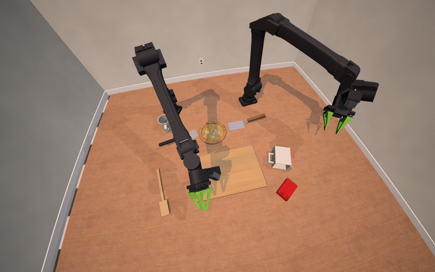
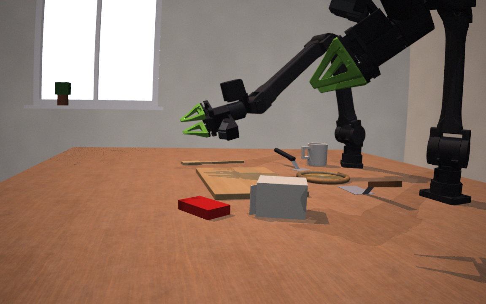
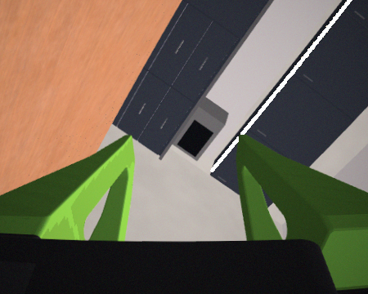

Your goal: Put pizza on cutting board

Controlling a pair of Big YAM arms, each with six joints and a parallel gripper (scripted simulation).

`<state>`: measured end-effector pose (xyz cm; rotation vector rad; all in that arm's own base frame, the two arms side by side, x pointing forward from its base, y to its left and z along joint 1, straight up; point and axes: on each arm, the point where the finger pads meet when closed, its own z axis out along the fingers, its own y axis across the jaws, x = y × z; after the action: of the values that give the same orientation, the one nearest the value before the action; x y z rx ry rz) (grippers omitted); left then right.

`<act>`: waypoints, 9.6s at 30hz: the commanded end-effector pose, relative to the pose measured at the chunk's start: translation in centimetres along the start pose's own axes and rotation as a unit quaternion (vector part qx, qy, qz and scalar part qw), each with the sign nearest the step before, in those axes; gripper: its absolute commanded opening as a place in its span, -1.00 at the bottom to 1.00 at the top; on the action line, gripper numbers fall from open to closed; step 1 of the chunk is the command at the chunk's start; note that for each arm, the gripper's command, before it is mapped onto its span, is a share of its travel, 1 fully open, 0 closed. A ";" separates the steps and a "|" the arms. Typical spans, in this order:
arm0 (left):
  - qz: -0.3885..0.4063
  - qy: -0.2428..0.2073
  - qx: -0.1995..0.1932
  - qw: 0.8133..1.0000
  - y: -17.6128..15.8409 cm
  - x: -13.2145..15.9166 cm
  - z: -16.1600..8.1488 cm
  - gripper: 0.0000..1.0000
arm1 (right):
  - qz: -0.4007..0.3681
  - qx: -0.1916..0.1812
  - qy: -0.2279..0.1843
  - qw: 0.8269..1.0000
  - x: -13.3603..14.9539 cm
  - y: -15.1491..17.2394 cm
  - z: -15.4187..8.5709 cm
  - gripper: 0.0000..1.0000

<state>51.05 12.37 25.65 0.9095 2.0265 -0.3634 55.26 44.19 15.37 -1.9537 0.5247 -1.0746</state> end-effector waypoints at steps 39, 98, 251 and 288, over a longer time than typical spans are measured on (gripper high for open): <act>0.083 0.101 0.071 0.989 -12.6 -0.5 4.0 -0.04 | 0.019 -0.132 -0.059 0.989 3.4 4.2 -6.8 -0.04; 0.364 0.381 0.228 0.819 -37.0 14.5 1.1 -0.04 | 0.101 -0.525 -0.231 0.813 2.3 20.3 -36.7 -0.04; 0.381 0.376 0.207 0.819 -36.0 9.8 -1.5 -0.87 | 0.113 -0.518 -0.224 0.818 5.2 15.6 -38.5 -0.87; 0.300 0.453 0.141 0.827 -38.9 7.1 -3.8 -0.87 | 0.070 -0.536 -0.112 0.834 6.3 10.0 -34.8 -0.87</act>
<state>17.03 -7.67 16.18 2.2752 2.2913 0.1588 28.45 15.89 17.55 -2.9462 1.2827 -0.3477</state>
